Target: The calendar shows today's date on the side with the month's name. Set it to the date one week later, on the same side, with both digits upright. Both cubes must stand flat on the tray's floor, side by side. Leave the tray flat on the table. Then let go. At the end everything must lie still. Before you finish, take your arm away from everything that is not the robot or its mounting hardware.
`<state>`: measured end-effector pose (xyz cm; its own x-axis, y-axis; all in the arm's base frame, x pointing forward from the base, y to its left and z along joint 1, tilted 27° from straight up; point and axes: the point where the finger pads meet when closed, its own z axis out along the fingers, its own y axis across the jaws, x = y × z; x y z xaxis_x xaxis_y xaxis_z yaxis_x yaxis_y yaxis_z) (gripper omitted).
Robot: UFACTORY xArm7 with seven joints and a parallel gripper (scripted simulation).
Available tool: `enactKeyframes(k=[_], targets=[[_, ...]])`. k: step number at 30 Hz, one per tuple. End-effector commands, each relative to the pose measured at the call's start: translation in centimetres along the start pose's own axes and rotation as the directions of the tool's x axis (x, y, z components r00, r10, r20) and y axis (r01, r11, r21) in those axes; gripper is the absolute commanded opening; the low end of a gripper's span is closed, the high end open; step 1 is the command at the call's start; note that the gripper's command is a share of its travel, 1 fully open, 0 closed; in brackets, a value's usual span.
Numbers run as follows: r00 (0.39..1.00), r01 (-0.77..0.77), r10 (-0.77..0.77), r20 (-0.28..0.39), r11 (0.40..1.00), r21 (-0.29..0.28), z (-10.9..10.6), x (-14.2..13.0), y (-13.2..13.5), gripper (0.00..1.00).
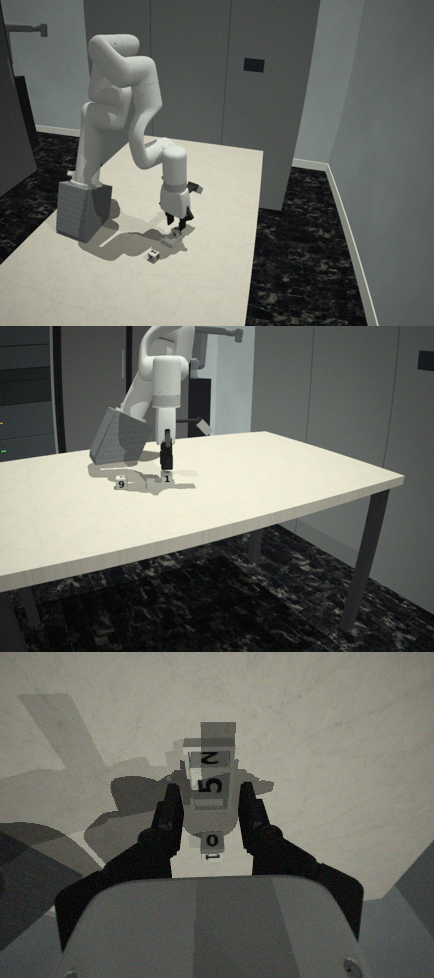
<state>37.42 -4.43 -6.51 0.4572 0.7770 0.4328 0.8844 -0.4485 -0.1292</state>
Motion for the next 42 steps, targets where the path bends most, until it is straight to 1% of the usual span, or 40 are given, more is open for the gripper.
enactKeyframes(k=[1, 4, 7, 14, 15, 35, 36, 37, 38, 40, 41, 42], targets=[[1.000, 0.000, 0.000, -0.002, 1.000, -0.004, -3.3, 0.0, 0.1, 0.49], [1.000, 0.000, 0.000, -0.002, 1.000, -0.004, -4.5, 0.0, 0.1, 0.49], [1.000, 0.000, 0.000, -0.002, 1.000, -0.004, -5.3, 0.0, 0.1, 0.49], [1.000, 0.000, 0.000, -0.002, 1.000, -0.004, -5.6, 0.0, 0.1, 0.49], [1.000, 0.000, 0.000, -0.002, 1.000, -0.004, -5.6, 0.0, 0.1, 1.00], [1.000, 0.000, 0.000, -0.003, 1.000, -0.004, -5.6, -0.1, 0.1, 1.00], [1.000, -0.001, 0.001, -0.004, 1.000, -0.005, -5.5, -0.9, 0.3, 1.00], [1.000, -0.001, 0.001, -0.005, 1.000, -0.008, -5.4, -2.6, 0.5, 1.00], [1.000, -0.002, 0.002, -0.006, 1.000, -0.009, -5.1, -4.9, 0.6, 1.00], [1.000, -0.002, 0.002, -0.006, 1.000, -0.009, -5.1, -4.9, 0.6, 1.00], [1.000, -0.002, 0.002, -0.005, 1.000, -0.009, -4.6, -7.6, 0.5, 1.00], [1.000, -0.002, 0.002, -0.005, 1.000, -0.009, -4.6, -7.6, 0.5, 1.00]])
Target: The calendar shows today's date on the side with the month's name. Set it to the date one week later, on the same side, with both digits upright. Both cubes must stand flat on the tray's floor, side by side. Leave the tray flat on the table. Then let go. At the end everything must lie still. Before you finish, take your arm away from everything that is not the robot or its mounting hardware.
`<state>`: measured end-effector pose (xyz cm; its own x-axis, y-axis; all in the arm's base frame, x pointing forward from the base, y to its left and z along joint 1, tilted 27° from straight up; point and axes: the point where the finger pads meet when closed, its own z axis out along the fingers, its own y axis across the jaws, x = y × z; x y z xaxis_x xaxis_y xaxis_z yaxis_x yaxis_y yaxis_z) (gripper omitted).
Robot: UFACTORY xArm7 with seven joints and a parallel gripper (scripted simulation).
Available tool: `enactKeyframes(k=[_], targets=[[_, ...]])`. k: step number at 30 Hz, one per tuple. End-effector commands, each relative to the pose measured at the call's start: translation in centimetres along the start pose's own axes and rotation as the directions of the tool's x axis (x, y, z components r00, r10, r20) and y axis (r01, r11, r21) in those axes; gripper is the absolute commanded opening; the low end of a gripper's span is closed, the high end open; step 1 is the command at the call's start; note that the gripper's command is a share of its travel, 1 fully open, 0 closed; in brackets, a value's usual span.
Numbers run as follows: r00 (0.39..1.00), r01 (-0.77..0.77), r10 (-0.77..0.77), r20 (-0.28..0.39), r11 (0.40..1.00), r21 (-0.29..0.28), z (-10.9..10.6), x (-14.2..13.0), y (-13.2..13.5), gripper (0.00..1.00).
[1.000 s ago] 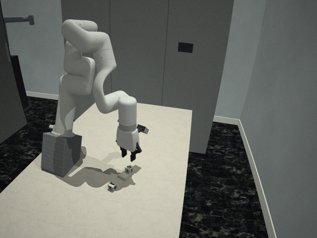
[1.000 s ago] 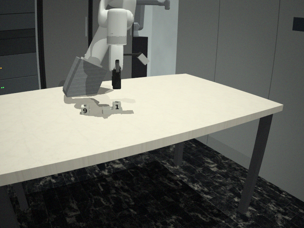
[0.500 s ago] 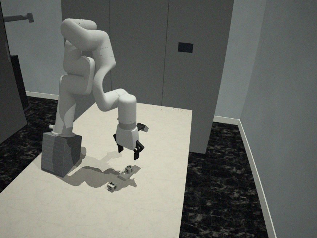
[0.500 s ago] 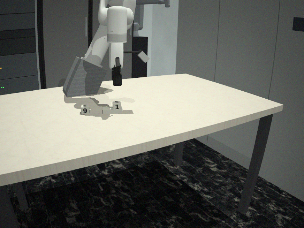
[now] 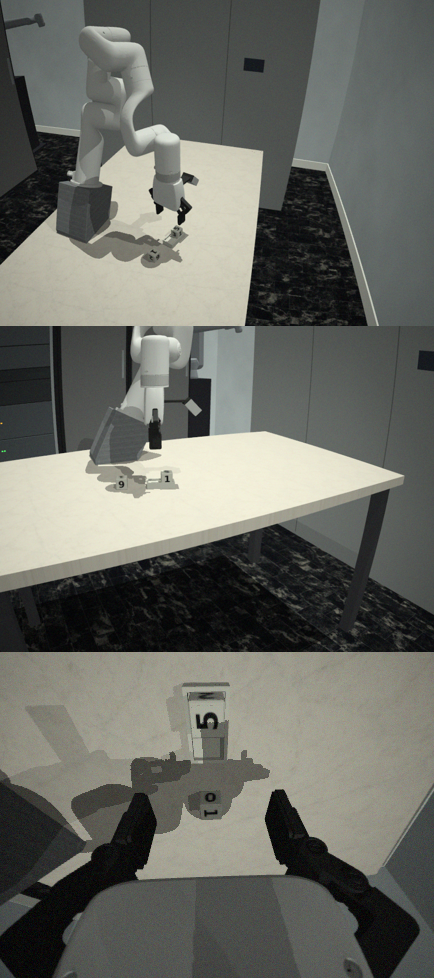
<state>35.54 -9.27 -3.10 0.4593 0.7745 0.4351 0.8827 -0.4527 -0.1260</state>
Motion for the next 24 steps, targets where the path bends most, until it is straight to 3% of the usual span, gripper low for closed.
enactKeyframes(k=[1, 3, 5, 9, 10, 24], targets=[[1.000, 0.000, 0.000, -0.002, 1.000, -0.004, 0.7, -4.5, 0.5, 1.00], [1.000, 0.000, 0.000, -0.002, 1.000, -0.004, 0.7, -4.5, 0.5, 1.00], [1.000, 0.001, -0.001, 0.003, 1.000, 0.001, 1.6, -8.7, -0.1, 1.00], [1.000, 0.001, -0.001, 0.004, 1.000, 0.003, 1.8, -9.7, -0.4, 1.00], [1.000, 0.001, -0.001, 0.004, 1.000, 0.003, 1.8, -9.7, -0.4, 0.49], [1.000, 0.001, -0.001, 0.004, 1.000, 0.003, 1.8, -9.7, -0.4, 0.49]])
